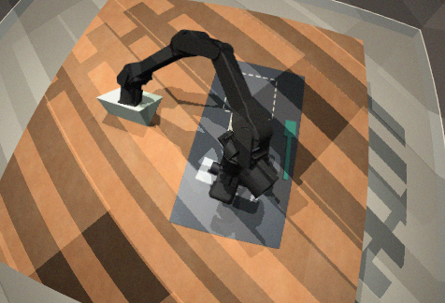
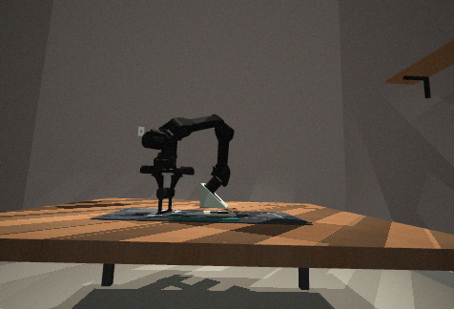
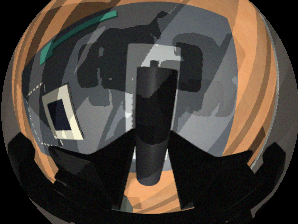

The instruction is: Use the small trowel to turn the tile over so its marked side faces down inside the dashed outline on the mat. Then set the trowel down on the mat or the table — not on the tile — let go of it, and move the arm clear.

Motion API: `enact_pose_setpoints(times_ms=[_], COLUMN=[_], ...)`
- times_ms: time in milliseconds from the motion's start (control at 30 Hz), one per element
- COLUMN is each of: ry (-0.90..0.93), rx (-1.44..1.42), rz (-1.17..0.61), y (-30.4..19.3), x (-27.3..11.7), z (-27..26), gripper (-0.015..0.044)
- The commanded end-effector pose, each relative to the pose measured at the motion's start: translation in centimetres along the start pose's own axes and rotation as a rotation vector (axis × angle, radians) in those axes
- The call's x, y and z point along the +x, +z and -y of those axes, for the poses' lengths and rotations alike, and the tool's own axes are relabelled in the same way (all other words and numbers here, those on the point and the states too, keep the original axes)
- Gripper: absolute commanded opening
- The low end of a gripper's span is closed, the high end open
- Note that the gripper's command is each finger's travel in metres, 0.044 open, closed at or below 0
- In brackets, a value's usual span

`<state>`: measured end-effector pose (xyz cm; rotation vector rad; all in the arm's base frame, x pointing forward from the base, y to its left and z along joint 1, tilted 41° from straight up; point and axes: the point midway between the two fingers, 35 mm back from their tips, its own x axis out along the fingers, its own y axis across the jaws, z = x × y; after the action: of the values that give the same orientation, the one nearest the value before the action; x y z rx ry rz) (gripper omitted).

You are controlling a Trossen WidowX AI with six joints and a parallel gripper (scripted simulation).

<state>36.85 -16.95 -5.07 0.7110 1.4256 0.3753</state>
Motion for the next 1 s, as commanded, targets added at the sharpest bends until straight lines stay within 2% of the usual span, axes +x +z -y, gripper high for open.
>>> enact_pose_setpoints(times_ms=[0, 967], ry=[0.002, 0.002], rx=[-0.019, -0.884], rz=[-0.001, 0.000], y=[-0.02, -0.02], x=[0.12, 0.12], z=[-0.01, -0.01], gripper=[0.0130, 0.0130])
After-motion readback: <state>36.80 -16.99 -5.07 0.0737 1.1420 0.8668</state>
